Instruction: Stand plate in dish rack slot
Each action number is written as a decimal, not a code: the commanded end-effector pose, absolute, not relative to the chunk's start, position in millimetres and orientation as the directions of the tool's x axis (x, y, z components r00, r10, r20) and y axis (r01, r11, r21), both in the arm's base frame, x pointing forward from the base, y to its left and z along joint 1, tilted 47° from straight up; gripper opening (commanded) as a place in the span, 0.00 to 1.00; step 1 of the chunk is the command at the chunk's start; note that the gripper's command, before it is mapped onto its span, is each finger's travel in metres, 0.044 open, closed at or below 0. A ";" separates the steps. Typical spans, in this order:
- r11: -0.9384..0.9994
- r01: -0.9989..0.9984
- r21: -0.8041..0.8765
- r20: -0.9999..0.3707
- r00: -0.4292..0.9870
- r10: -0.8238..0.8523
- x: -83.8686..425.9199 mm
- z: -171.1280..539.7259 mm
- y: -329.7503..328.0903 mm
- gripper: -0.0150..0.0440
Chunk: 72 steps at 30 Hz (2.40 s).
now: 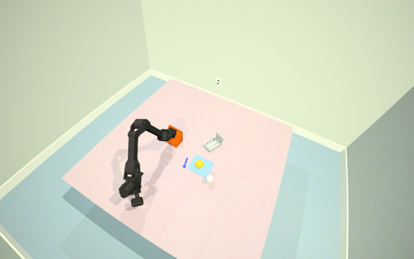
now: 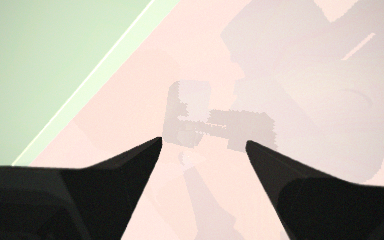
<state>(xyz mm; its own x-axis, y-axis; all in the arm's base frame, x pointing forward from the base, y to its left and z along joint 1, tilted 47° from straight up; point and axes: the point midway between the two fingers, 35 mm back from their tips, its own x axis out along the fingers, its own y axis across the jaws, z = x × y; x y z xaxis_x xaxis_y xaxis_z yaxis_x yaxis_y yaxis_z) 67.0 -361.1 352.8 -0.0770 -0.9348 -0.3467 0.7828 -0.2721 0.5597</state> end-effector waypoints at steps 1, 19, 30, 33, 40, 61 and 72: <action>-0.242 0.807 0.539 -0.373 -0.029 -0.927 87.3 342.0 -356.4 0.93; -0.036 0.927 0.373 -0.485 0.162 -0.859 181.0 298.5 -317.7 0.93; 0.092 0.977 0.193 -0.595 0.191 -0.781 226.4 253.9 -285.2 0.93; 0.133 0.982 0.132 -0.625 0.187 -0.758 236.9 240.5 -274.8 0.93; 0.258 0.966 -0.029 -0.691 0.167 -0.704 259.0 209.6 -246.8 0.93; 0.606 0.646 -0.464 -0.774 0.038 -0.632 296.6 133.6 -153.9 0.93; 0.701 0.338 -0.628 -0.751 -0.025 -0.660 299.2 105.0 -105.5 0.93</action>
<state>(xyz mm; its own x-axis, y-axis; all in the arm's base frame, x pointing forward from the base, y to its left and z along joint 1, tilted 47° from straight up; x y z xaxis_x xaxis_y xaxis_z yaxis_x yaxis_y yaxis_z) 299.9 -115.6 110.9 -0.0112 -0.6480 -0.7616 0.4174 0.6890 -0.5925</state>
